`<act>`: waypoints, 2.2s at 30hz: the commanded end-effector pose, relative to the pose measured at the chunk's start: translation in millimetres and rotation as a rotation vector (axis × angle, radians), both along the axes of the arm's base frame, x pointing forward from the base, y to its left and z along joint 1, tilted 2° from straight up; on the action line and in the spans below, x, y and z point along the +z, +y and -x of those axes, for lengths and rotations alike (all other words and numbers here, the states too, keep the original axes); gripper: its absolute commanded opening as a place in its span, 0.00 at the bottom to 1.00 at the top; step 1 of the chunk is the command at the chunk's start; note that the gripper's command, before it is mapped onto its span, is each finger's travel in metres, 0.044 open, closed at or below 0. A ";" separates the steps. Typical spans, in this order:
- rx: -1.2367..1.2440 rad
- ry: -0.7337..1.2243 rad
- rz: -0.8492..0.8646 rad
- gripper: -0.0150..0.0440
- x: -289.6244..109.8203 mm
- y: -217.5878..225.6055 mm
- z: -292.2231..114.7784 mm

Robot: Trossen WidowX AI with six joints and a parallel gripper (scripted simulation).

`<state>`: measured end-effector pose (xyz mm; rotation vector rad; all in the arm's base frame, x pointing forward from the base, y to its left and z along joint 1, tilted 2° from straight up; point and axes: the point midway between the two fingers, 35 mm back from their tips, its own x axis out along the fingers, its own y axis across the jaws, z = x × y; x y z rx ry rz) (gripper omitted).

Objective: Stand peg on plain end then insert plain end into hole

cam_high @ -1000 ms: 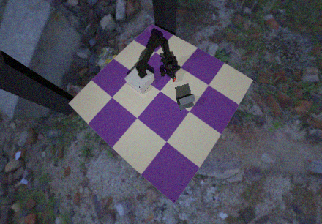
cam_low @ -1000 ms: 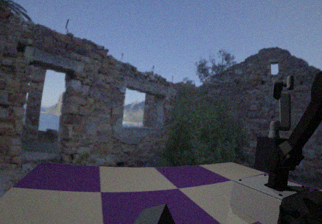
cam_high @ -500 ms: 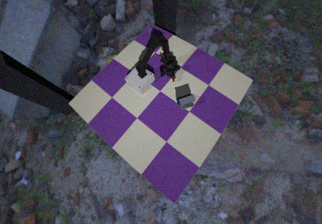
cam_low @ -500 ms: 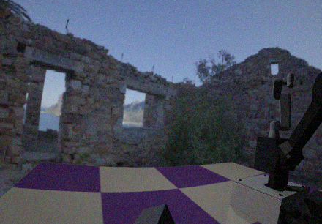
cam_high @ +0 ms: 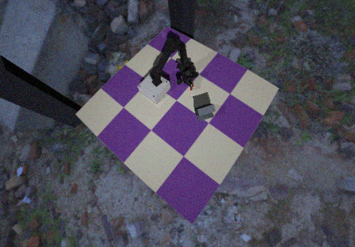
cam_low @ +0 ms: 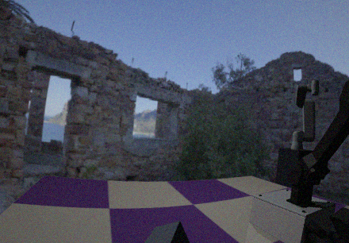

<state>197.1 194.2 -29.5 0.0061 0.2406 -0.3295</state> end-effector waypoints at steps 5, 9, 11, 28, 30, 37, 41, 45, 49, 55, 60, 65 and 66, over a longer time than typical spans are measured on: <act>0.001 0.000 0.003 0.34 -1.5 0.5 2.4; 0.003 -0.002 0.006 0.34 -1.7 0.7 3.4; 0.003 -0.002 0.007 0.34 -1.7 0.8 3.9; 0.011 -0.011 0.019 0.34 -2.1 1.9 7.7; 0.012 -0.012 0.020 0.34 -2.1 2.0 8.2; 0.015 -0.015 0.025 0.34 -2.3 2.5 9.7; 0.017 -0.017 0.028 0.34 -2.4 2.7 10.6; 0.019 -0.019 0.030 0.34 -2.4 3.0 11.5; 0.021 -0.021 0.033 0.34 -2.5 3.2 12.3; 0.025 -0.024 0.037 0.34 -2.7 3.6 13.6; 0.028 -0.027 0.040 0.34 -2.8 3.8 14.6; 0.031 -0.030 0.044 0.34 -3.0 4.0 15.6; 0.031 -0.030 0.044 0.34 -3.0 4.1 15.8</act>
